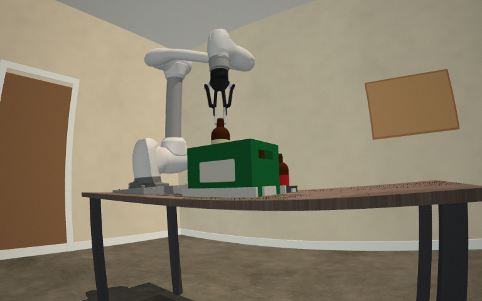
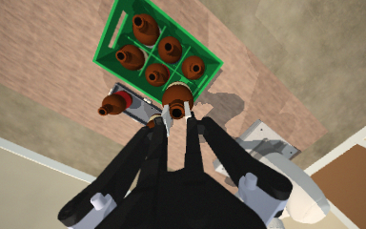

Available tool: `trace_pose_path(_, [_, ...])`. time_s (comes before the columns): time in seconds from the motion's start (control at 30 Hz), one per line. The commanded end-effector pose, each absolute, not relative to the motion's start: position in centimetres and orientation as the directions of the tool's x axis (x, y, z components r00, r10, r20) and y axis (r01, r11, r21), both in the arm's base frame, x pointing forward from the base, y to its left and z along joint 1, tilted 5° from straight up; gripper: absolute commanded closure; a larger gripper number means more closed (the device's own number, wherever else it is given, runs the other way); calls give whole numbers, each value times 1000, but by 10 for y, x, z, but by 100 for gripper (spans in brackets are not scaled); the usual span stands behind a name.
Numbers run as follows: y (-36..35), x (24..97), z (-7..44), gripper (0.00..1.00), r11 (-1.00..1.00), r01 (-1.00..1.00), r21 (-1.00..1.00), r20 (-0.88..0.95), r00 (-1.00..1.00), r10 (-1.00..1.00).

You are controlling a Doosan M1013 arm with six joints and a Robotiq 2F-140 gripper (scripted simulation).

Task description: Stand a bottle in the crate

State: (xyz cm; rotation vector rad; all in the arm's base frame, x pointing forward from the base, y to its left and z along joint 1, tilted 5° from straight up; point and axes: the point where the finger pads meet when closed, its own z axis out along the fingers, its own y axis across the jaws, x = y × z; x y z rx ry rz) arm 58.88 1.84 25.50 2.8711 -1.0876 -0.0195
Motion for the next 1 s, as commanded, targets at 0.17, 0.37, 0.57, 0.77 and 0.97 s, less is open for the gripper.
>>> trace_pose_path(0.17, [15,587,243,100,-748,-659,82,11,751,-660])
trace_pose_path(0.37, [14,586,236,100,-748,-659,82,11,751,-660])
trace_pose_path(0.57, [14,586,232,100,-748,-659,82,11,751,-660])
trace_pose_path(0.77, [13,586,224,100,-748,-659,82,11,751,-660])
trace_pose_path(0.97, [13,585,219,100,-748,-659,82,11,751,-660])
